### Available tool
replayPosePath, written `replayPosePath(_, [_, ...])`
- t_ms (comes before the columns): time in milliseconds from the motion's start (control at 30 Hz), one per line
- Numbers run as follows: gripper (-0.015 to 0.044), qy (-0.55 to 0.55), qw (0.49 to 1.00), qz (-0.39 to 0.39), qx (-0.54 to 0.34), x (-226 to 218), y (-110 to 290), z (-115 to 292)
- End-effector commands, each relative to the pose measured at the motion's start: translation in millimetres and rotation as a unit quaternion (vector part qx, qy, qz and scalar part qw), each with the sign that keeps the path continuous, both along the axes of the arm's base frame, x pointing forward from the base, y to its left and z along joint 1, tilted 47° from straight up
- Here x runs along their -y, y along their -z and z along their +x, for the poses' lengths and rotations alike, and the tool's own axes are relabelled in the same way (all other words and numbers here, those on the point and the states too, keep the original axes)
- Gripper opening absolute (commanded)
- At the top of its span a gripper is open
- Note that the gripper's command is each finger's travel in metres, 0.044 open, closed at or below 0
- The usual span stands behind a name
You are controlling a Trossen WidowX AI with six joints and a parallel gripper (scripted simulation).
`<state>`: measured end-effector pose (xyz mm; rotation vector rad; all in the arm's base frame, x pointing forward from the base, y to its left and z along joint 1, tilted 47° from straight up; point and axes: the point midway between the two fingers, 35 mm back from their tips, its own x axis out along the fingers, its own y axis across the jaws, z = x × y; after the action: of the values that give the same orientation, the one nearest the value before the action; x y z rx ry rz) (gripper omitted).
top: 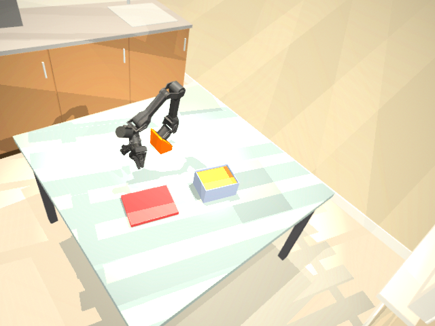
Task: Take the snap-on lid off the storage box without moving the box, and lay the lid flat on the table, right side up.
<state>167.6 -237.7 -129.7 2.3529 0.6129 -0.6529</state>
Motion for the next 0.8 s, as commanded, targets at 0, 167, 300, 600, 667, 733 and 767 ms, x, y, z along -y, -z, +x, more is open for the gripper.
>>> replayPosePath(0, [0.0440,0.000,1.000,-0.002,-0.002,5.7,-5.3,-3.8])
replayPosePath(167, [0.0440,0.000,1.000,-0.002,-0.002,11.5,-12.5,-7.9])
replayPosePath(300, [0.0440,0.000,1.000,-0.002,-0.002,16.1,-18.2,-11.1])
replayPosePath(600, [0.0440,0.000,1.000,-0.002,-0.002,17.4,-21.3,-11.9])
replayPosePath(667, [0.0440,0.000,1.000,-0.002,-0.002,17.4,-21.3,-11.9])
replayPosePath(733, [0.0440,0.000,1.000,-0.002,-0.002,17.4,-21.3,-11.9])
replayPosePath(767, [0.0440,0.000,1.000,-0.002,-0.002,17.4,-21.3,-11.9])
